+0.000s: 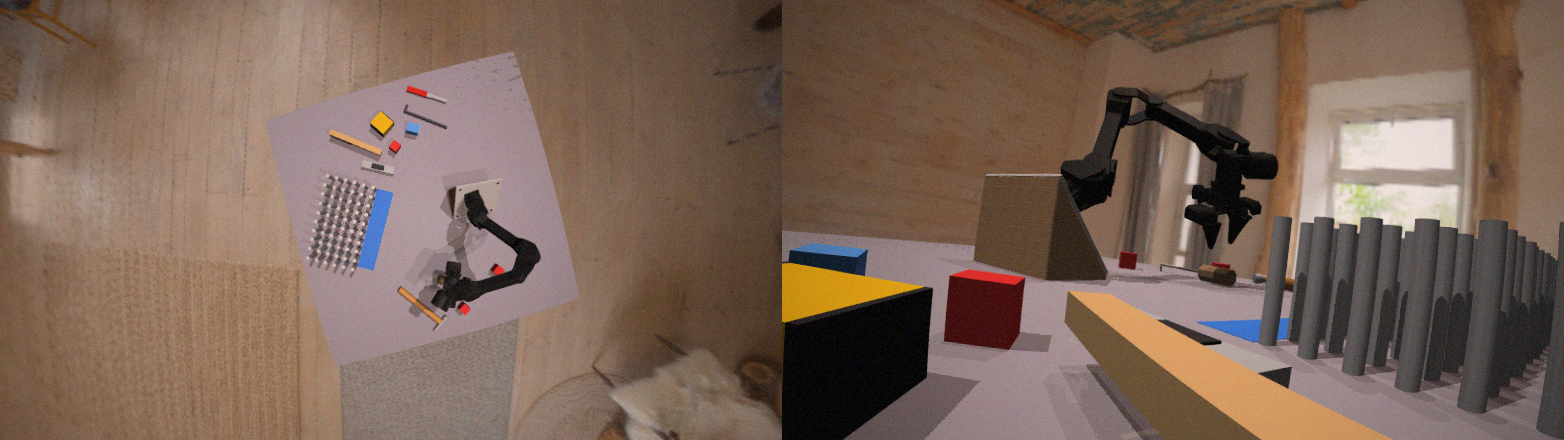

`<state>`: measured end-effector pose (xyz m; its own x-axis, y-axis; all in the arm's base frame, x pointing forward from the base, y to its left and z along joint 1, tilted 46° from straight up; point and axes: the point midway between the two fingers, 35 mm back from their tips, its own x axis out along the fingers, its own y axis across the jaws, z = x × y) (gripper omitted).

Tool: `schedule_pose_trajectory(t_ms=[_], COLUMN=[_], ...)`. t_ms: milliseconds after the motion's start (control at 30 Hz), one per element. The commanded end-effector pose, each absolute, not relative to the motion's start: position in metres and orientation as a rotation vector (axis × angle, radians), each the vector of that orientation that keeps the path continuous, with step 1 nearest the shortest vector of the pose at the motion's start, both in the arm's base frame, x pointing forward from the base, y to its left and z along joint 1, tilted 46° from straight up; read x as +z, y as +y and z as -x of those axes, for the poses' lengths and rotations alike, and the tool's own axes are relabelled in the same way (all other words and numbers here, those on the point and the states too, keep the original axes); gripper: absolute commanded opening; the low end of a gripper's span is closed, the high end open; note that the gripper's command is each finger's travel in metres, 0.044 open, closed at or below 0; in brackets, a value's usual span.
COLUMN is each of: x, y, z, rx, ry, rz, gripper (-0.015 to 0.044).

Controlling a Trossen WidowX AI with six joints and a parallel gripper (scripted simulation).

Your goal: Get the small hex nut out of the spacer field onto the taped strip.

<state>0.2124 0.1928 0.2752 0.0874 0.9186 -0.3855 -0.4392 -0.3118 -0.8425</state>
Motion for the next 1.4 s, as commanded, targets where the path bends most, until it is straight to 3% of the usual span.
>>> schedule_pose_trajectory(t_ms=[0, 1367], x=[0.276, 0.235], y=[0.193, 0.234], z=[-0.212, -0.225], rx=[1.505, 1.505], ry=[-0.573, -0.574], rz=[1.206, 1.206], gripper=[0.028, 0.028])
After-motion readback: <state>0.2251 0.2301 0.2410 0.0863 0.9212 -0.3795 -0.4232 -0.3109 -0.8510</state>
